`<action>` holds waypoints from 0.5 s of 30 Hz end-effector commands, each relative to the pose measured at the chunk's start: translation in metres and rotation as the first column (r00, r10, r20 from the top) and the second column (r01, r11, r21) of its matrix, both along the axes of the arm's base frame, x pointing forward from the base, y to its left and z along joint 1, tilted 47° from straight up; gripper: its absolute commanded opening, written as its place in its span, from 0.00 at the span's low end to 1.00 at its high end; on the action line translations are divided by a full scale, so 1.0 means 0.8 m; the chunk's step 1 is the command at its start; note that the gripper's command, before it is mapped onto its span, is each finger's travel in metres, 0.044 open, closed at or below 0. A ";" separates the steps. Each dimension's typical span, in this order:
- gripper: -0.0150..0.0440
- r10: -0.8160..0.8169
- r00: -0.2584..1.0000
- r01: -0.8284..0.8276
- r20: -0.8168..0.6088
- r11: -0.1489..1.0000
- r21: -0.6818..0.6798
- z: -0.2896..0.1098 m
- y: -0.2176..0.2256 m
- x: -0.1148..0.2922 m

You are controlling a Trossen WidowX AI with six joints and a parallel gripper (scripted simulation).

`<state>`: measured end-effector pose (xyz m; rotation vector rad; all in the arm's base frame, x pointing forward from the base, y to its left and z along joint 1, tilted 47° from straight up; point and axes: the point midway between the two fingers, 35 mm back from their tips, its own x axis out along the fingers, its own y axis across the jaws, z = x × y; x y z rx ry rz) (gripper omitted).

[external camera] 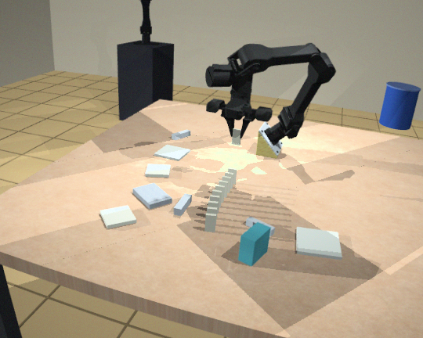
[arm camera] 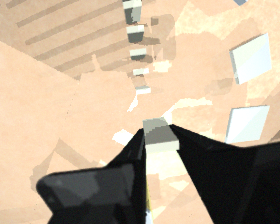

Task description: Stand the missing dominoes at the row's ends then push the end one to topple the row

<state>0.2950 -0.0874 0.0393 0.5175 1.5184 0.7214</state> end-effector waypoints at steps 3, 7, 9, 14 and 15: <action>0.44 -0.001 1.000 0.002 -0.010 1.000 0.008 -0.027 0.027 -0.001; 0.44 -0.002 1.000 0.002 -0.010 1.000 0.008 -0.043 0.044 -0.002; 0.44 -0.002 1.000 0.002 -0.010 1.000 0.008 -0.051 0.052 -0.004; 0.44 -0.001 1.000 0.001 -0.009 1.000 0.010 -0.069 0.073 -0.008; 0.44 -0.001 1.000 0.001 -0.009 1.000 0.011 -0.073 0.077 -0.010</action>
